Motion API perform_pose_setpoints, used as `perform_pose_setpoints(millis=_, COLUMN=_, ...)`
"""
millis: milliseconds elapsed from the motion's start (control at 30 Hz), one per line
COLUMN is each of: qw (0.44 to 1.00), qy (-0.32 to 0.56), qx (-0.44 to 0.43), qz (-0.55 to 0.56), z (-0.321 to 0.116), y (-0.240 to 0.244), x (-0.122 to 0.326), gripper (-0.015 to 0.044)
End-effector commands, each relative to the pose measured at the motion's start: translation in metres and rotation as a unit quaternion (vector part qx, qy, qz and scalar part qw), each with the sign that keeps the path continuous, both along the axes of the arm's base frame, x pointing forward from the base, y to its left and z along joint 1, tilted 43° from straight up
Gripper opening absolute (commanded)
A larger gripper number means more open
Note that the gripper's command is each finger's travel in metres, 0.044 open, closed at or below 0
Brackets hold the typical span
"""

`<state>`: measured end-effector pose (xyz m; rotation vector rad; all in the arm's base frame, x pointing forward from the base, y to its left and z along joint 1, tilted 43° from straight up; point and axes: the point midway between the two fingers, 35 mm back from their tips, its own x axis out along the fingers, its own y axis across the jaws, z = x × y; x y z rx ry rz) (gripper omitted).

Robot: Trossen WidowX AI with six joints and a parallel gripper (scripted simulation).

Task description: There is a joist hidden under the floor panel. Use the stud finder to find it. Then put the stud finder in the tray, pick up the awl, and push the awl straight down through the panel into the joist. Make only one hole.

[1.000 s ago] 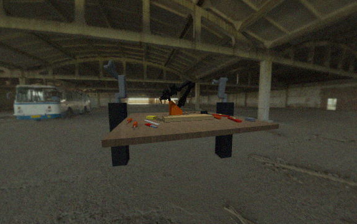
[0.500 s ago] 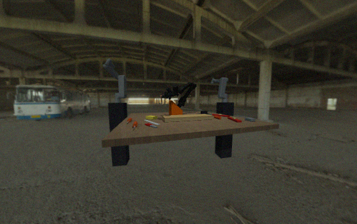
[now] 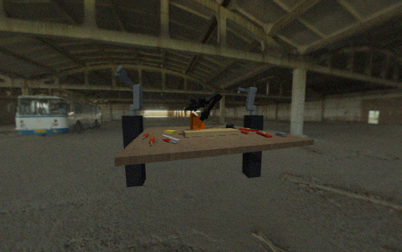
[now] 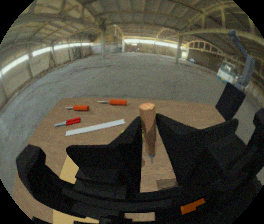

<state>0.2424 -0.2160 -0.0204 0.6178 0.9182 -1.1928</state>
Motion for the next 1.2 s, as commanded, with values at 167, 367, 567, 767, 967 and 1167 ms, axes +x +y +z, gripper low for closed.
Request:
perform_pose_setpoints(millis=167, qw=1.0, qy=-0.001, qx=0.001, qz=-0.001, z=0.013, y=0.028, x=0.037, gripper=0.0)
perform_pose_setpoints(millis=367, qw=1.0, qy=0.002, qx=0.001, qz=0.007, z=0.022, y=0.05, x=0.057, gripper=0.0)
perform_pose_setpoints(millis=567, qw=1.0, qy=-0.003, qx=-0.006, qz=-0.014, z=0.036, y=0.072, x=0.076, gripper=0.0)
perform_pose_setpoints(millis=767, qw=0.999, qy=-0.011, qx=-0.017, qz=-0.035, z=0.052, y=0.097, x=0.093, gripper=0.0)
perform_pose_setpoints(millis=967, qw=0.998, qy=-0.022, qx=-0.032, qz=-0.055, z=0.069, y=0.123, x=0.107, gripper=0.0)
perform_pose_setpoints(millis=1167, qw=0.996, qy=-0.038, qx=-0.049, qz=-0.071, z=0.088, y=0.15, x=0.117, gripper=0.0)
